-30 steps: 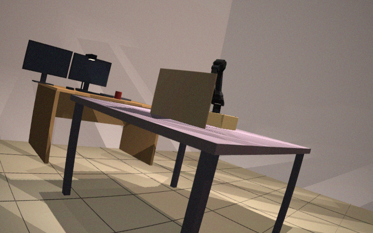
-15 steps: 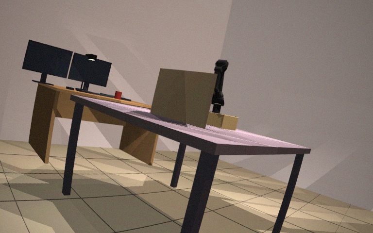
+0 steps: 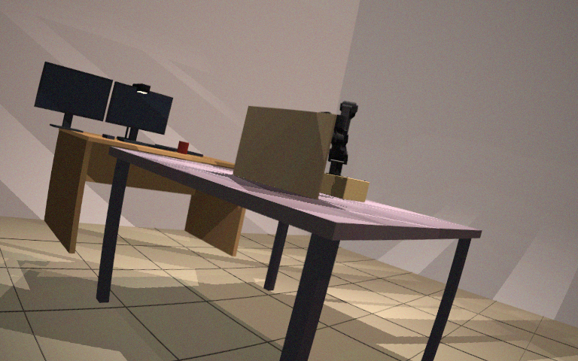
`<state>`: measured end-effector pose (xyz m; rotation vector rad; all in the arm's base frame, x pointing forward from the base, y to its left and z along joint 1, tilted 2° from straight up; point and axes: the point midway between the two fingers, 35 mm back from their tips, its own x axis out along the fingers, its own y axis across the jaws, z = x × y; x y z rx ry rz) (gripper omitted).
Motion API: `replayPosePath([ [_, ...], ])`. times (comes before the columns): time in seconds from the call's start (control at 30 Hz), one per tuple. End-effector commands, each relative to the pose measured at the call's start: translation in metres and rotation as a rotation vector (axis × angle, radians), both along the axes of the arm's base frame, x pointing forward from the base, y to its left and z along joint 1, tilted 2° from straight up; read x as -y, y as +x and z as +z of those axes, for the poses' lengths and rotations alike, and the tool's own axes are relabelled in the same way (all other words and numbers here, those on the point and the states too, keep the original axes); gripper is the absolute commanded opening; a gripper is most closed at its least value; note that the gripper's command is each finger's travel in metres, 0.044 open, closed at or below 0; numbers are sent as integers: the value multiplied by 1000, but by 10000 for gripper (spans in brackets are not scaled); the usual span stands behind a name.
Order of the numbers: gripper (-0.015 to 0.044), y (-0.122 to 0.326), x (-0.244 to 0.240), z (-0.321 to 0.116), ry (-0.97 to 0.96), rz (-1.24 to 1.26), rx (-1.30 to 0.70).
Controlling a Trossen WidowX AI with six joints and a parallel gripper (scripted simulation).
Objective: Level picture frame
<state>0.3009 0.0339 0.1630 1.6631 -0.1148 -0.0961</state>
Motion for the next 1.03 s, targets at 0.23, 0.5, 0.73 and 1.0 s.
replayPosePath([
  [0.23,260,-53,-6,14,7,-7,-7],
  [0.5,260,-87,-1,10,7,-8,-11],
  [0.73,260,-102,4,2,7,-9,-12],
  [1.0,260,-102,4,2,-1,-2,-13],
])
